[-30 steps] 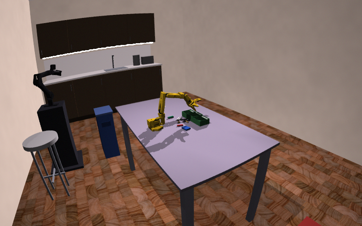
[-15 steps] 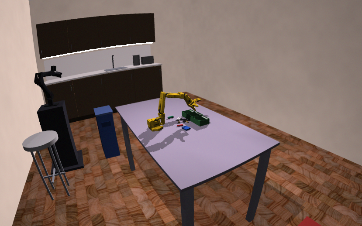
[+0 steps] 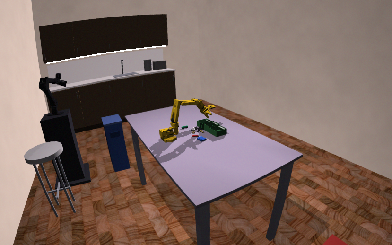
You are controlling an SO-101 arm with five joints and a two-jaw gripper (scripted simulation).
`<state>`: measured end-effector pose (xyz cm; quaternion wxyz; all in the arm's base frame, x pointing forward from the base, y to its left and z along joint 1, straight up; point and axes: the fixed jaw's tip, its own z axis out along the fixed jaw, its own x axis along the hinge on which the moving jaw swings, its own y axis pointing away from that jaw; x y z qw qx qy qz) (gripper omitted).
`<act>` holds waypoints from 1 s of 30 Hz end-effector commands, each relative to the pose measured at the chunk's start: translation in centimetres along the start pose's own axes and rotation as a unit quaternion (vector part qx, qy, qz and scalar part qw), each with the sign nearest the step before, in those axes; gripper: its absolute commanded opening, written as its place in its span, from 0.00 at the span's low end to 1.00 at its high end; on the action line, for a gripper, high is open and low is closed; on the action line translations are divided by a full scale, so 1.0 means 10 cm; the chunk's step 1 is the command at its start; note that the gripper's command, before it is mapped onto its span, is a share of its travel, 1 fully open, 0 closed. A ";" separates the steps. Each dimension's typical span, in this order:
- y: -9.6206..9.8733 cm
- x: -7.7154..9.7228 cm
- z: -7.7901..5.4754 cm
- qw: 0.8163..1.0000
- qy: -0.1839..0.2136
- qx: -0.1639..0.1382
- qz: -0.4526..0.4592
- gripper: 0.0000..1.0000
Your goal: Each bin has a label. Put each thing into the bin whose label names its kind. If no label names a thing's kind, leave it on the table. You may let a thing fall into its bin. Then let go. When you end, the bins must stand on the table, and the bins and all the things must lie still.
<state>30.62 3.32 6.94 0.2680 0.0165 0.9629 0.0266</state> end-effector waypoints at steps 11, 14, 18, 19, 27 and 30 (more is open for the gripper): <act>0.33 -0.08 -0.07 1.000 0.001 -0.027 0.014 1.00; 0.33 -0.08 -0.07 1.000 0.001 -0.027 0.014 1.00; 0.33 -0.08 -0.07 1.000 0.001 -0.027 0.014 1.00; 0.33 -0.08 -0.07 1.000 0.001 -0.027 0.014 1.00; 0.33 -0.08 -0.07 1.000 0.001 -0.027 0.014 1.00; 0.33 -0.05 -0.02 1.000 0.015 -0.024 0.014 1.00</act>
